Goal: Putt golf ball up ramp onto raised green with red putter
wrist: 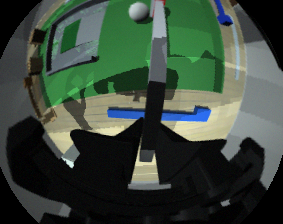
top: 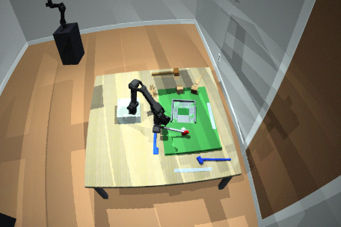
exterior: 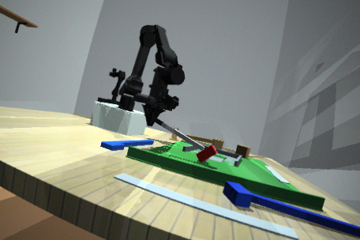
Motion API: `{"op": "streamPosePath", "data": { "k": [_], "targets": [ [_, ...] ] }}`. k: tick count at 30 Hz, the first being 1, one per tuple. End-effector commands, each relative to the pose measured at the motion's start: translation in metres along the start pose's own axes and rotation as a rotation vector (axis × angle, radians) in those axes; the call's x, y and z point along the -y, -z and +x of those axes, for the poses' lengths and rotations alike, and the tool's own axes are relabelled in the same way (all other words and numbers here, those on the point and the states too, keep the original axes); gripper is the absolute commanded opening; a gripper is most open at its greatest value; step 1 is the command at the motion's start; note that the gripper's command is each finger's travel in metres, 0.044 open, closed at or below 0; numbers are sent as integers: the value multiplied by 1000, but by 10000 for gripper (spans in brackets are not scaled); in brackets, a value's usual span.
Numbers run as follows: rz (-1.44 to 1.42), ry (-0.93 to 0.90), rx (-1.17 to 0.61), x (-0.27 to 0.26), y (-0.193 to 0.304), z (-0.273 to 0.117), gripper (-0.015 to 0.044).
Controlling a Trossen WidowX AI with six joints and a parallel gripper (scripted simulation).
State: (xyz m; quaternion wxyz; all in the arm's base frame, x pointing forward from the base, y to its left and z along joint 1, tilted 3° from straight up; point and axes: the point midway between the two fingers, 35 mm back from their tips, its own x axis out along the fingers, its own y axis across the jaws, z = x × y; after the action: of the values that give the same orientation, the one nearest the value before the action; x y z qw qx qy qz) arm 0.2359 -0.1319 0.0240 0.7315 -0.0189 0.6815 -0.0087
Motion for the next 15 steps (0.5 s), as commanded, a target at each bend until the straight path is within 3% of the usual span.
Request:
{"op": "streamPosePath", "data": {
  "k": [1,8,15],
  "targets": [
    [2,-1,2,-48,9,1,0],
    [2,-1,2,-54,10,-1,0],
    [2,-1,3,-53,9,-36,0]
  ]
}}
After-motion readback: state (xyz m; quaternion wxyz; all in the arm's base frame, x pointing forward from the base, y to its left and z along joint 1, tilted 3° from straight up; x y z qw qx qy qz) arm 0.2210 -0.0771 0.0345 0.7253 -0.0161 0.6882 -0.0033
